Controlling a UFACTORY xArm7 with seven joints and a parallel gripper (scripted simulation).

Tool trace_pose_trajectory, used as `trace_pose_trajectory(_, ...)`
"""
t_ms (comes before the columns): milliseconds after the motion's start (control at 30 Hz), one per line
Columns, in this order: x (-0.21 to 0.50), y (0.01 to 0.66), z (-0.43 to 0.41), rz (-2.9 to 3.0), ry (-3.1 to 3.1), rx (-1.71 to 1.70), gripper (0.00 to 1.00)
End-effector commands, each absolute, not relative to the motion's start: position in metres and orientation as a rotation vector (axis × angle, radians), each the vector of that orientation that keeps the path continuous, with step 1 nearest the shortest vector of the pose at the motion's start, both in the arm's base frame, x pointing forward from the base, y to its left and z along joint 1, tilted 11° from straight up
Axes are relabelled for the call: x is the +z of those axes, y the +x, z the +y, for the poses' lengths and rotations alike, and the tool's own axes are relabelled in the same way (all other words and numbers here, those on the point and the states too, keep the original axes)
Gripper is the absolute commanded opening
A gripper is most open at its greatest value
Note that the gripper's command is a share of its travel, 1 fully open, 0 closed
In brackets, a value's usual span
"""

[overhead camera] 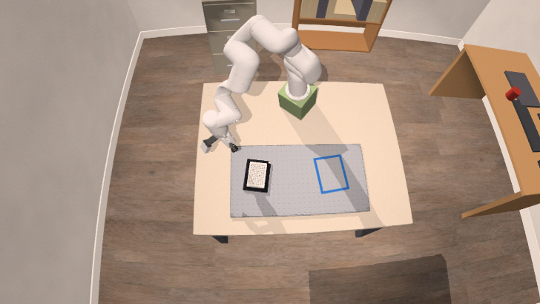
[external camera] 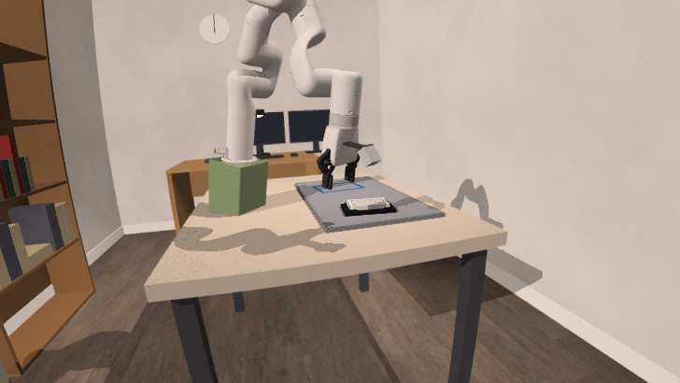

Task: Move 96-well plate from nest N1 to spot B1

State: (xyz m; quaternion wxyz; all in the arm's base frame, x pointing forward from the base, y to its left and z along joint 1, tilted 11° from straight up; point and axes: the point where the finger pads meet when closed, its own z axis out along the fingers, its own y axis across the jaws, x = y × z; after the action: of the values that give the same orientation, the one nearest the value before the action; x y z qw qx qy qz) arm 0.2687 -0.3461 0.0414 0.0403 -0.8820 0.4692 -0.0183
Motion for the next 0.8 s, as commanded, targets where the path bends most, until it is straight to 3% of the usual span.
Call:
trace_pose_trajectory(0, 0.04, 0.287, -0.336, 1.283, -2.825, -0.08, 1.0)
trace_pose_trajectory(767, 0.032, 0.356, -0.278, 0.638, -3.146, -0.182, 1.0)
